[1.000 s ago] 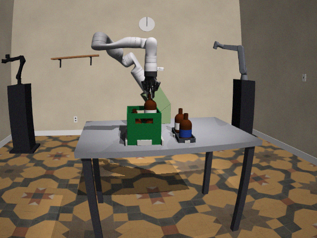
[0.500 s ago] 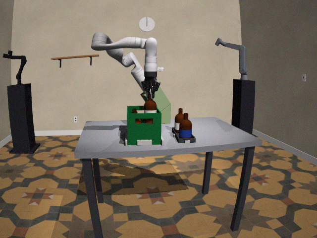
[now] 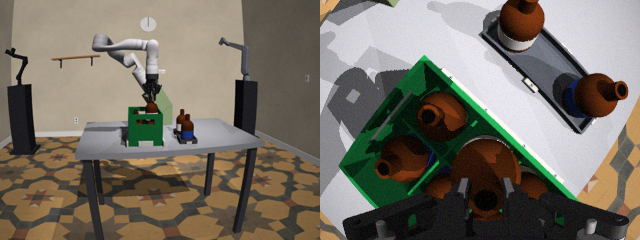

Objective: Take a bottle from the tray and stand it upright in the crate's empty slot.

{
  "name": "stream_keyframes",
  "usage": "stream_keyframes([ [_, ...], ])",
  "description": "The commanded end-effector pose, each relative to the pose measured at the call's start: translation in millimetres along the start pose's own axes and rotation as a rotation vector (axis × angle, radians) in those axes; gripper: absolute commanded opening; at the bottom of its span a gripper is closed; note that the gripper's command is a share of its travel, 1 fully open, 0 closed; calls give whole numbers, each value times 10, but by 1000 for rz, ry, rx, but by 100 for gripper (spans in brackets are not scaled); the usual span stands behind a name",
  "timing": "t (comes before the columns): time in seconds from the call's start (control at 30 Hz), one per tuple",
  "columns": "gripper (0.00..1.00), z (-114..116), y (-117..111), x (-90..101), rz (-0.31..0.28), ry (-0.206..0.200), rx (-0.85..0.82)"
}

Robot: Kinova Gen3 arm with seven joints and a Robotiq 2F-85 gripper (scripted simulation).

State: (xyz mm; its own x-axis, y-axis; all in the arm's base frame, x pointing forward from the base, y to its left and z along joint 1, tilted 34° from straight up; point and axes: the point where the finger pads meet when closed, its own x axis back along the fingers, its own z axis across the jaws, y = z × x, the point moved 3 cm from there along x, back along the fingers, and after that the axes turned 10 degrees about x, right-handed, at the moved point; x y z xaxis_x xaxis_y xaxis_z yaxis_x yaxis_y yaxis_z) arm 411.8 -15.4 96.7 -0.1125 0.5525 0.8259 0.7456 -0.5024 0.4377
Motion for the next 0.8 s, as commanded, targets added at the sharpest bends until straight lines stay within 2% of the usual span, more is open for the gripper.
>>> stream_keyframes([
  [0.0, 0, 2, -7, -57, 1, 4, -6],
  [0.77, 0, -7, -15, -275, 1, 4, -6],
])
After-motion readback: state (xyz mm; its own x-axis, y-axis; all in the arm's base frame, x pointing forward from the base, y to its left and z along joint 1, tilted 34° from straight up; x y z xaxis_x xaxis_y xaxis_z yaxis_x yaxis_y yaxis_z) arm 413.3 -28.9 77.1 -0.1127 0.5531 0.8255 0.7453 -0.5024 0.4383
